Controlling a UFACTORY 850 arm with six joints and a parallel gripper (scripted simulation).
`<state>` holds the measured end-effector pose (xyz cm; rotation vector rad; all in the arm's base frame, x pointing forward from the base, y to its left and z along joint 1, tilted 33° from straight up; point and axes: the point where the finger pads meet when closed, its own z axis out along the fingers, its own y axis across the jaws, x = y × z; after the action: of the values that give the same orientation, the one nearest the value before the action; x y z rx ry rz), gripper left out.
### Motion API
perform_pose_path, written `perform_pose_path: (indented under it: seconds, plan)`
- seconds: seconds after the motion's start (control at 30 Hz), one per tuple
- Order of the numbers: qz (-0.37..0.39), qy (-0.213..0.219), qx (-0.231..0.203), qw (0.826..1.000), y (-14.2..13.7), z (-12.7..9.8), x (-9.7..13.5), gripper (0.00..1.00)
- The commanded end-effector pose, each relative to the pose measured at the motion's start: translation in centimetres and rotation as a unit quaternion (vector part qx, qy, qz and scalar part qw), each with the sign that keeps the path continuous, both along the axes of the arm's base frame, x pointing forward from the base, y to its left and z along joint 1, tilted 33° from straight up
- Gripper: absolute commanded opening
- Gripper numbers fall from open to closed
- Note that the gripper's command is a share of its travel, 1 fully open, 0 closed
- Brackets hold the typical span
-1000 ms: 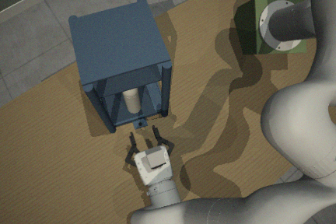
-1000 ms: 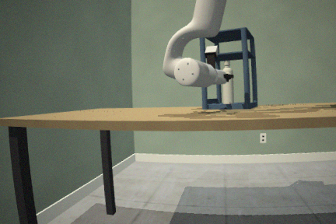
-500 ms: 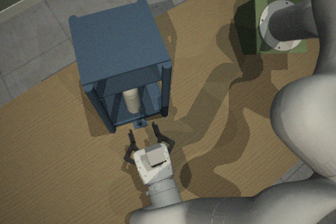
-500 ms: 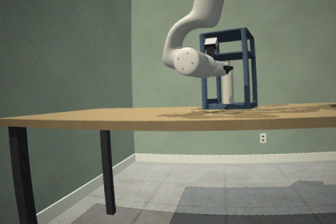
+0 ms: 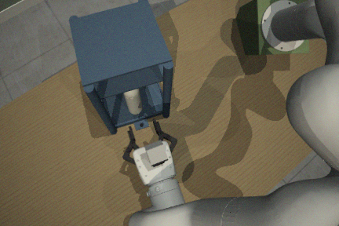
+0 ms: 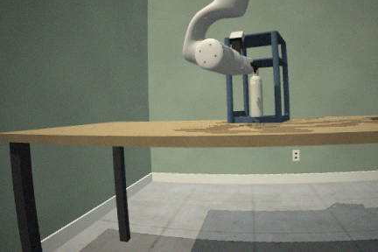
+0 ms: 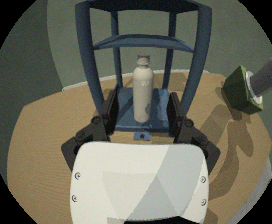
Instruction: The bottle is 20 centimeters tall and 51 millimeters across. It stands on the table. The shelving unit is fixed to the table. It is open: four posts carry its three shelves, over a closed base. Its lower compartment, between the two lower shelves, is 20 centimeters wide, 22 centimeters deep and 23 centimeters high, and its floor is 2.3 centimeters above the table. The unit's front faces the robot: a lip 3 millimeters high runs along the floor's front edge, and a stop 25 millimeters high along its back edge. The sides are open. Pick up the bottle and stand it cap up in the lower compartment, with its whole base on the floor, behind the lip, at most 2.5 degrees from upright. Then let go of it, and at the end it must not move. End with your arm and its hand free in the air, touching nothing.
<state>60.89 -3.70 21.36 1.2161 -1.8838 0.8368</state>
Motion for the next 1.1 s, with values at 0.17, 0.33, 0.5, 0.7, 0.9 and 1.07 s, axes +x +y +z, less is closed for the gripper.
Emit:
perform_pose_path:
  seconds: [0.17, 0.33, 0.5, 0.7, 0.9, 1.07]
  plan:
    - [0.000, -0.001, 0.000, 1.000, -0.7, 1.3, -0.4, 0.72]
    - [0.000, -0.001, 0.000, 1.000, -0.9, 1.7, -0.5, 0.72]
    - [0.000, -0.001, 0.000, 1.000, -0.9, 1.7, -0.5, 0.72]
    - [0.000, -0.001, 0.000, 1.000, -0.9, 1.7, -0.5, 1.00]
    - [0.000, -0.001, 0.000, 1.000, -0.9, 1.7, -0.5, 1.00]
    - [0.000, -0.001, 0.000, 1.000, -0.9, 1.7, -0.5, 1.00]
